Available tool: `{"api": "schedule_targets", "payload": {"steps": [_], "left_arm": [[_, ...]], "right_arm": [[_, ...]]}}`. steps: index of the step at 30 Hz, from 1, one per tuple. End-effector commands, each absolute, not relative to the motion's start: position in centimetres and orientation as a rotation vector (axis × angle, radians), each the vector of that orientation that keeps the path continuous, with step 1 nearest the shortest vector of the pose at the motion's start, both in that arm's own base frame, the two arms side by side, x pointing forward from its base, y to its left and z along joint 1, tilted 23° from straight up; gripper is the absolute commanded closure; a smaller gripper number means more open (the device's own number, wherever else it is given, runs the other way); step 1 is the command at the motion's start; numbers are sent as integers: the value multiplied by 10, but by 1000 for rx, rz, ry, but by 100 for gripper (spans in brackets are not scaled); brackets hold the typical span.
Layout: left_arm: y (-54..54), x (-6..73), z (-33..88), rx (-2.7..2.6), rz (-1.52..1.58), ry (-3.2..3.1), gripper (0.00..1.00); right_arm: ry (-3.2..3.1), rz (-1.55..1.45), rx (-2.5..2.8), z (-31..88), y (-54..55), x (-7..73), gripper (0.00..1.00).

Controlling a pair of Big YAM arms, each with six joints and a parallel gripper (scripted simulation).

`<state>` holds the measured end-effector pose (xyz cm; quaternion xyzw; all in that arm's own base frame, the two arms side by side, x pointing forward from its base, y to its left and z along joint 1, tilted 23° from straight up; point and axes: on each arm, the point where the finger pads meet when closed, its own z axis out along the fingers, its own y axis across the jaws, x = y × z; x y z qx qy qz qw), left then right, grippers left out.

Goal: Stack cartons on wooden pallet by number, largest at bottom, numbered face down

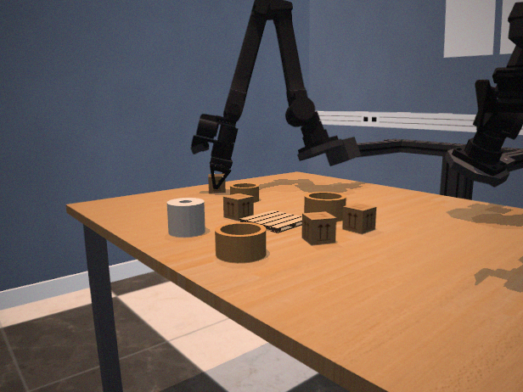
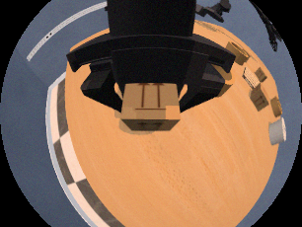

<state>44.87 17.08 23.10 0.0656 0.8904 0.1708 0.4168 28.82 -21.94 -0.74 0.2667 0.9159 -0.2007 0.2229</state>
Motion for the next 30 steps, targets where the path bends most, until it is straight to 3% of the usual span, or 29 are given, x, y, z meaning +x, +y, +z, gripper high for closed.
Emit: {"api": "schedule_targets", "payload": {"steps": [1, 17, 20, 30], "left_arm": [[171, 459, 249, 183, 442, 2204, 0], [171, 459, 249, 183, 442, 2204, 0], [171, 459, 249, 183, 442, 2204, 0], [171, 459, 249, 183, 442, 2204, 0]], "right_arm": [[2525, -558, 732, -10, -224, 290, 50], [2518, -555, 733, -8, -222, 291, 50], [2531, -554, 729, -11, -219, 285, 22], [2548, -541, 731, -12, -207, 273, 21]]}}
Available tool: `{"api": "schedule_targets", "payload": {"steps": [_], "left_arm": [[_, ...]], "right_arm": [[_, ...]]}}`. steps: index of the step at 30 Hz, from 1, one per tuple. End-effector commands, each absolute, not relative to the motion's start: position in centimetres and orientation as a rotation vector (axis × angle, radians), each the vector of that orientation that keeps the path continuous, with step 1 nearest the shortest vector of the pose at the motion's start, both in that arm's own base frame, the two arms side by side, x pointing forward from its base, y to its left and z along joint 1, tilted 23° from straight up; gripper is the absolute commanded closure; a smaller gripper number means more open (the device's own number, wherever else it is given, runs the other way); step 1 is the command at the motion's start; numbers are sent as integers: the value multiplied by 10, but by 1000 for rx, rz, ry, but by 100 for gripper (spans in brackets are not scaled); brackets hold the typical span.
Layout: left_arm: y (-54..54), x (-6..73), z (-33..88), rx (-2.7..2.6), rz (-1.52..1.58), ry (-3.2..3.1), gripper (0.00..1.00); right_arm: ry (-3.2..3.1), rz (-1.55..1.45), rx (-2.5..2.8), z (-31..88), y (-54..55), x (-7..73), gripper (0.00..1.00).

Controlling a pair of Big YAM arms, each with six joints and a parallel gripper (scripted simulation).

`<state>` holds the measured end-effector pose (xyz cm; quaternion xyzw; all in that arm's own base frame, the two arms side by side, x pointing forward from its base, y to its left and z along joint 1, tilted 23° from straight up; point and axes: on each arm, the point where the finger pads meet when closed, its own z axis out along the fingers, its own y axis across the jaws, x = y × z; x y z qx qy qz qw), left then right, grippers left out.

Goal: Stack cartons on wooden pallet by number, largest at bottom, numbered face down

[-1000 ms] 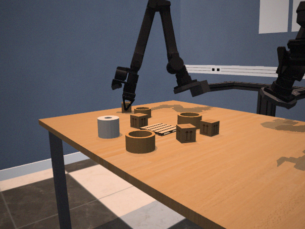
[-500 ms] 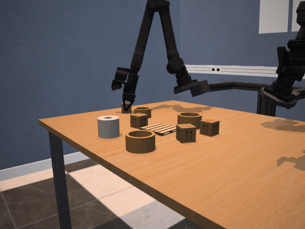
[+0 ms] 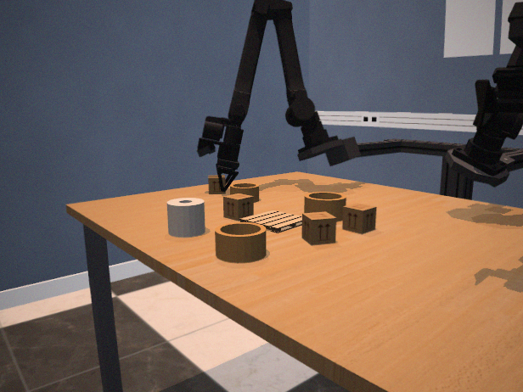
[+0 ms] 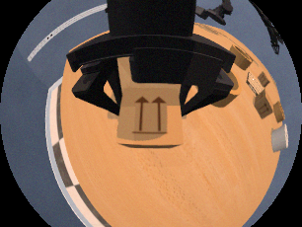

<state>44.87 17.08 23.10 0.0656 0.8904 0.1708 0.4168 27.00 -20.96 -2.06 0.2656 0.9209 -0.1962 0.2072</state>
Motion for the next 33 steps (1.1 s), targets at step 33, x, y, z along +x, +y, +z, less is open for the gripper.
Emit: {"api": "schedule_targets", "payload": {"steps": [33], "left_arm": [[171, 459, 249, 183, 442, 2204, 0]], "right_arm": [[2442, -380, 581, 57, -154, 330, 21]]}}
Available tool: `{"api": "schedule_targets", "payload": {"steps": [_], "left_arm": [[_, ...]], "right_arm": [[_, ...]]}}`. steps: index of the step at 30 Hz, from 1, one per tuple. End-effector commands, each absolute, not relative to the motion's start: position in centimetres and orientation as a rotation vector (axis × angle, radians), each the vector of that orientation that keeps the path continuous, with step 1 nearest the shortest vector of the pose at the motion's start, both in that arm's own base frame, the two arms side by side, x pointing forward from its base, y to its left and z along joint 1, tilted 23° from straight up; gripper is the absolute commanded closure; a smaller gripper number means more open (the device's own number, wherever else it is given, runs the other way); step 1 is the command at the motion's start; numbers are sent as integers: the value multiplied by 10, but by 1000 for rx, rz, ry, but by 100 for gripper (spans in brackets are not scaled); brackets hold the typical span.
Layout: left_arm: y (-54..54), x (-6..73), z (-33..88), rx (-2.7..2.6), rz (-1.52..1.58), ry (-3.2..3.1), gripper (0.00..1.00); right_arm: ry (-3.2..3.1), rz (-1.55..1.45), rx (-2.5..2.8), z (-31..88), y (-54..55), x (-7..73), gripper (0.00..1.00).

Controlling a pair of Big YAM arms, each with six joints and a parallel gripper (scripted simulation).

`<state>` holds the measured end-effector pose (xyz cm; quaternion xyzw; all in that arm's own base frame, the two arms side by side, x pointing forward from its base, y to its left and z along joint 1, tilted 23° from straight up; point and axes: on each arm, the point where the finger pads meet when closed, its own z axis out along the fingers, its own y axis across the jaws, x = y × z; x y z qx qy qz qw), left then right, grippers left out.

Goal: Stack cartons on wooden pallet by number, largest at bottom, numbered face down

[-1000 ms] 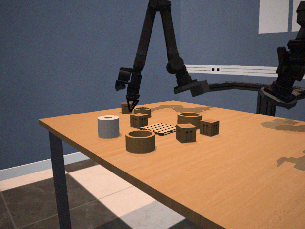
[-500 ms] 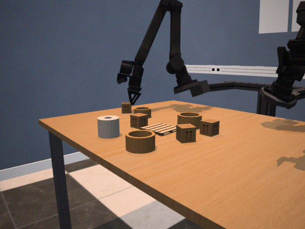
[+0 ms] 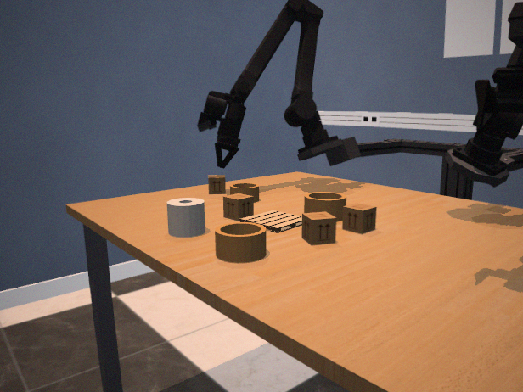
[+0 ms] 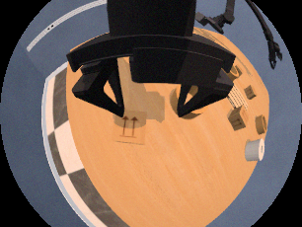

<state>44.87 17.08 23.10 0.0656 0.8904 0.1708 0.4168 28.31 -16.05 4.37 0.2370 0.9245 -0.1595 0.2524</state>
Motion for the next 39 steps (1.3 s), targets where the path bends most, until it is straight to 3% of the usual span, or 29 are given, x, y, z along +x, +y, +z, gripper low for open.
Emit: {"api": "schedule_targets", "payload": {"steps": [1, 9, 17, 28, 39], "left_arm": [[171, 459, 249, 183, 442, 2204, 0], [171, 459, 249, 183, 442, 2204, 0], [171, 459, 249, 183, 442, 2204, 0], [171, 459, 249, 183, 442, 2204, 0], [171, 459, 249, 183, 442, 2204, 0]], "right_arm": [[2427, -316, 523, 56, -139, 347, 21], [2402, -49, 173, 35, -27, 421, 21], [2457, -173, -117, -20, 69, 433, 21], [2479, -432, -265, -56, 81, 401, 21], [2473, -463, -235, -58, 72, 411, 21]]}}
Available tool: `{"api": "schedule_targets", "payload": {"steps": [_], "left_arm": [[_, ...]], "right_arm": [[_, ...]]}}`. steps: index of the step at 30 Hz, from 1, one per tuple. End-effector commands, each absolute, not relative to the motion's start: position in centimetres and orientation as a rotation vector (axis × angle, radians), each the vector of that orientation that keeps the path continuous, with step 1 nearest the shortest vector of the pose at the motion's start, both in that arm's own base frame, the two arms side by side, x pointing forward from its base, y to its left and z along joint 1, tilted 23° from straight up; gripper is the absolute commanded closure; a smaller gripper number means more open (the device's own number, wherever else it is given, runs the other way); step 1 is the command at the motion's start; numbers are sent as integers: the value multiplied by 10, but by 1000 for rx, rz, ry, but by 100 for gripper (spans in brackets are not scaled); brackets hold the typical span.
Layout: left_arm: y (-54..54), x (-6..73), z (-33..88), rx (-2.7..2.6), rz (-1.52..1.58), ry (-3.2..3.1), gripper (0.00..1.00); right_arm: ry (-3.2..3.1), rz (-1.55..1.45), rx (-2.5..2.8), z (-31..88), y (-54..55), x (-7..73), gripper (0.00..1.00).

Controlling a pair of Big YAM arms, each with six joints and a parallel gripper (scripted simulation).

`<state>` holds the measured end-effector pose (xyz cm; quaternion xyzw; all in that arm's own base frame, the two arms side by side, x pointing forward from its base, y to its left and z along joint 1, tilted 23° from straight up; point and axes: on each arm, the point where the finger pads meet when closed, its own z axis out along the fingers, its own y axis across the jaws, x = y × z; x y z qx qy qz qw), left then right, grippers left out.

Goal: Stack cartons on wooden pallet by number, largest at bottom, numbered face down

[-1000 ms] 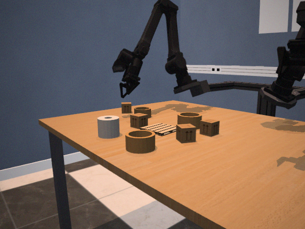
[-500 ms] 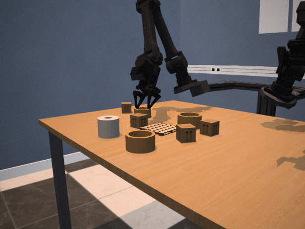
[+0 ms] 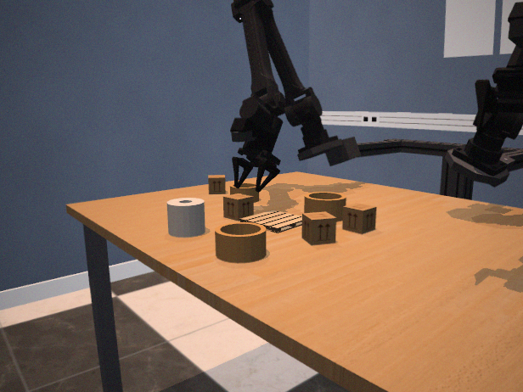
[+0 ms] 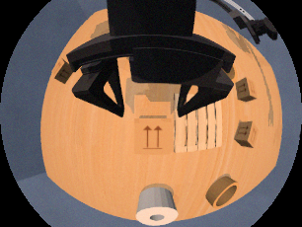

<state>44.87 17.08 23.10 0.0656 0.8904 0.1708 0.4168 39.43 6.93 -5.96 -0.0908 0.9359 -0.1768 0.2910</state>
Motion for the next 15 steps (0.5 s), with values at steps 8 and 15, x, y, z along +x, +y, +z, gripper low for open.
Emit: {"api": "schedule_targets", "payload": {"steps": [8, 15], "left_arm": [[171, 459, 249, 183, 442, 2204, 0], [171, 459, 249, 183, 442, 2204, 0]], "right_arm": [[2473, -462, -235, -66, 69, 421, 21], [2472, -462, -235, -74, 66, 427, 21]]}}
